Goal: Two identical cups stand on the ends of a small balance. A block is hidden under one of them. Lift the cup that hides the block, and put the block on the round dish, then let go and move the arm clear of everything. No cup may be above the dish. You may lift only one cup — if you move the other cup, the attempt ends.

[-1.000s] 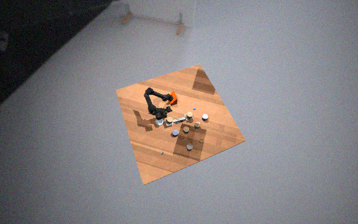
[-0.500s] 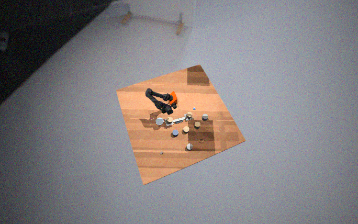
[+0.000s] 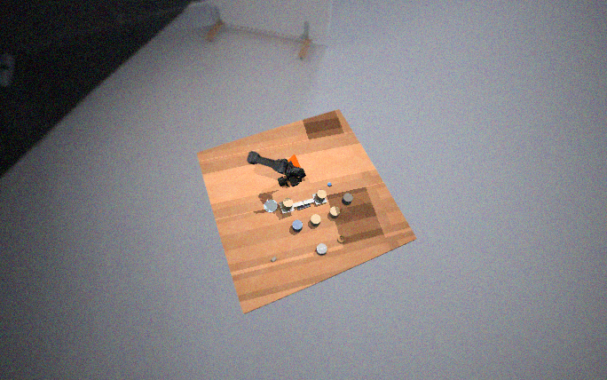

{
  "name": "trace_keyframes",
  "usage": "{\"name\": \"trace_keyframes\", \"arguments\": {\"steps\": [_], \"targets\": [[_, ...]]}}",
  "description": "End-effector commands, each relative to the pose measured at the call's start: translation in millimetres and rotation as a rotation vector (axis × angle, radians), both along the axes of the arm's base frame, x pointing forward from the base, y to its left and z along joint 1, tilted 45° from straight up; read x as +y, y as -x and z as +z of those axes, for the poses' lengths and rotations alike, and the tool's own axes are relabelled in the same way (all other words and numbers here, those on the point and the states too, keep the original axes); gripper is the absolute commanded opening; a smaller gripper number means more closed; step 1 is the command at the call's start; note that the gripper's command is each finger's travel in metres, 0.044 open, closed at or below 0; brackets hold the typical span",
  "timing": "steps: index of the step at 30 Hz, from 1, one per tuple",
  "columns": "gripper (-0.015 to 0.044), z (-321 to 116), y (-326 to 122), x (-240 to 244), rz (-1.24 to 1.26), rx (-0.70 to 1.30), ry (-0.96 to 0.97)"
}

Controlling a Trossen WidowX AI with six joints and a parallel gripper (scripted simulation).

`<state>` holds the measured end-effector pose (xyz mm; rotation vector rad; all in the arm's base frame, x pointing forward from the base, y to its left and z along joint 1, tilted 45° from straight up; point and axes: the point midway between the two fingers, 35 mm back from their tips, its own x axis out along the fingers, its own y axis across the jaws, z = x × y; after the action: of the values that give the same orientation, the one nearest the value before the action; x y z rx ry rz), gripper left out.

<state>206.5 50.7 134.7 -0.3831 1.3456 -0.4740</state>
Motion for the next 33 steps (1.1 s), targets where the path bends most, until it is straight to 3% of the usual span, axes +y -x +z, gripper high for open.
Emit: {"name": "trace_keyframes", "arguments": {"steps": [1,20,25,33], "targets": [[0.044,-3,2,6,0.045,-0.049,0.066],[0.044,-1,16,56,0.363,-0.432,0.268],[0.044,-2,15,57,0.374,-0.417,0.278],[0.044,-15,-1,68,0.466,-0.184,0.372]]}}
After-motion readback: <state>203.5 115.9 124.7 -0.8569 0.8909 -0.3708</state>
